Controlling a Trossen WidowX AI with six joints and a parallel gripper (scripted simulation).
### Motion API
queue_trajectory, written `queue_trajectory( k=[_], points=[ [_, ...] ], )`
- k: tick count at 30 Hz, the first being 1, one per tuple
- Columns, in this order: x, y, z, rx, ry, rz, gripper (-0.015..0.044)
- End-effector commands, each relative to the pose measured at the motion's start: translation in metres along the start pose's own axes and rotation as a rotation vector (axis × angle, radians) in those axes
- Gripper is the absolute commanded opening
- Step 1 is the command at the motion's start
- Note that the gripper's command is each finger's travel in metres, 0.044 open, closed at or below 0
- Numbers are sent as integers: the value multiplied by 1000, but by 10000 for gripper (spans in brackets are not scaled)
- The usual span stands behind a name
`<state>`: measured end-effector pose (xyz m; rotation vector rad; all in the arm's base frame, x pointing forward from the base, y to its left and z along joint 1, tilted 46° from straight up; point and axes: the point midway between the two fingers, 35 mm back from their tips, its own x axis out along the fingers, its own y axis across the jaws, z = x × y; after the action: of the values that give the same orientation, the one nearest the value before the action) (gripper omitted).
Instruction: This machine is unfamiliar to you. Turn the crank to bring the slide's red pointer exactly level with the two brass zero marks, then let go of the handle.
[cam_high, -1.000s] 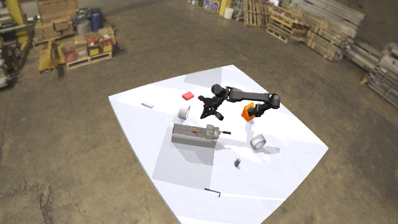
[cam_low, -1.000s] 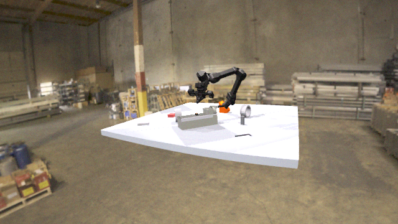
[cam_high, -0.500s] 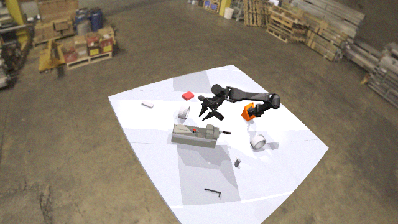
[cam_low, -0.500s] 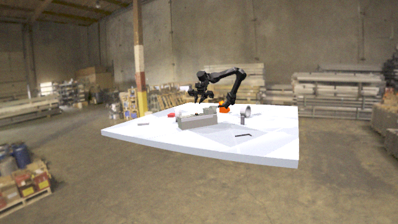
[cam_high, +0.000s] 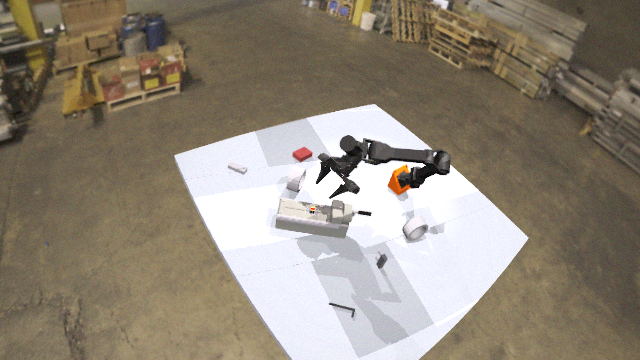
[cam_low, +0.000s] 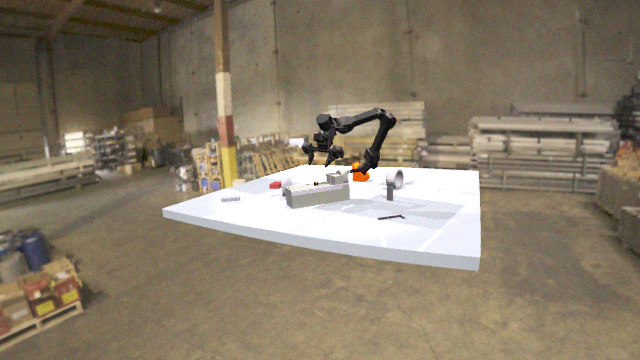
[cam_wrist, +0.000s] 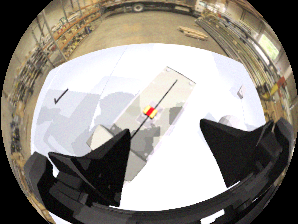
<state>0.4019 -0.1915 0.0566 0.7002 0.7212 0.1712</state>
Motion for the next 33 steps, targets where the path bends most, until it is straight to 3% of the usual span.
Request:
queue_trajectory(
  k=[1, 12, 31, 33],
  points=[
    [0, 0, 0, 0, 0, 0, 282],
    [0, 0, 0, 0, 0, 0, 0],
    [0, 0, 0, 0, 0, 1, 0],
    [0, 0, 0, 0, 0, 1, 53]
  ],
)
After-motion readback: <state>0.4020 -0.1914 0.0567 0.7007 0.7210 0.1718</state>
